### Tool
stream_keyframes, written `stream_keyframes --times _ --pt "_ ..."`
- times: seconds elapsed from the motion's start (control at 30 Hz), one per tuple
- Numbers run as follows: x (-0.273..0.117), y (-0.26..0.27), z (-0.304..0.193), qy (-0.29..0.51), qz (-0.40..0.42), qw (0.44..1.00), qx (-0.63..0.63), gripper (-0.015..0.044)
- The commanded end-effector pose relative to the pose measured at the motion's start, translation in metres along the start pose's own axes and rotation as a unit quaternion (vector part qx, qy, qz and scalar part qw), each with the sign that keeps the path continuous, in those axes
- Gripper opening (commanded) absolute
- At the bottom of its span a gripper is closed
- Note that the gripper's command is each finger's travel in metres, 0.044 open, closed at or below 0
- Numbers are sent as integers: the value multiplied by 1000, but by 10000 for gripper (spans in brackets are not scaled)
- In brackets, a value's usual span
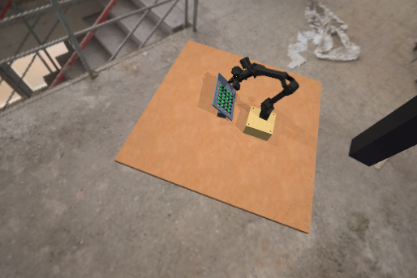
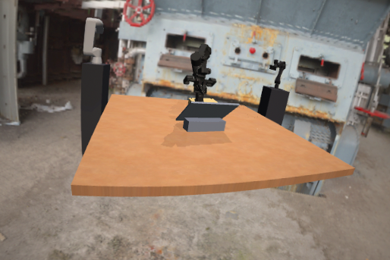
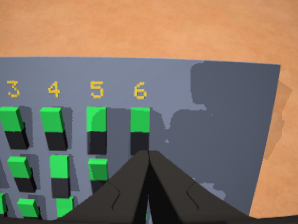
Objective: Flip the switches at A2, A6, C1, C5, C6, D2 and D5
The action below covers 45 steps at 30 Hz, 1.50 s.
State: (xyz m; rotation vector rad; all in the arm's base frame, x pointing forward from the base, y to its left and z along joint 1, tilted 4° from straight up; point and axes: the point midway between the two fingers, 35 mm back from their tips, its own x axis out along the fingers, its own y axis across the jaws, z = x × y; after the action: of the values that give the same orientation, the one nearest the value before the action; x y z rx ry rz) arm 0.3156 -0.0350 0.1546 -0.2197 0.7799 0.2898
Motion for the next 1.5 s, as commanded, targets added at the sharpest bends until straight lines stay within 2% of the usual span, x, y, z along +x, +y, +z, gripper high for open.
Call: stream_keyframes --times 0.0,0.27,0.53,0.67,0.87,1.47 --pt "-3 10 -3 5 6 1000 -1 0" --pt "-1 98 -33 24 10 1000 -1 0" --pt "-6 156 -78 7 10 1000 3 0" --pt "-5 159 -81 4 10 1000 4 0" --pt "28 160 -81 16 10 1000 4 0" --pt "48 160 -81 16 10 1000 3 0"
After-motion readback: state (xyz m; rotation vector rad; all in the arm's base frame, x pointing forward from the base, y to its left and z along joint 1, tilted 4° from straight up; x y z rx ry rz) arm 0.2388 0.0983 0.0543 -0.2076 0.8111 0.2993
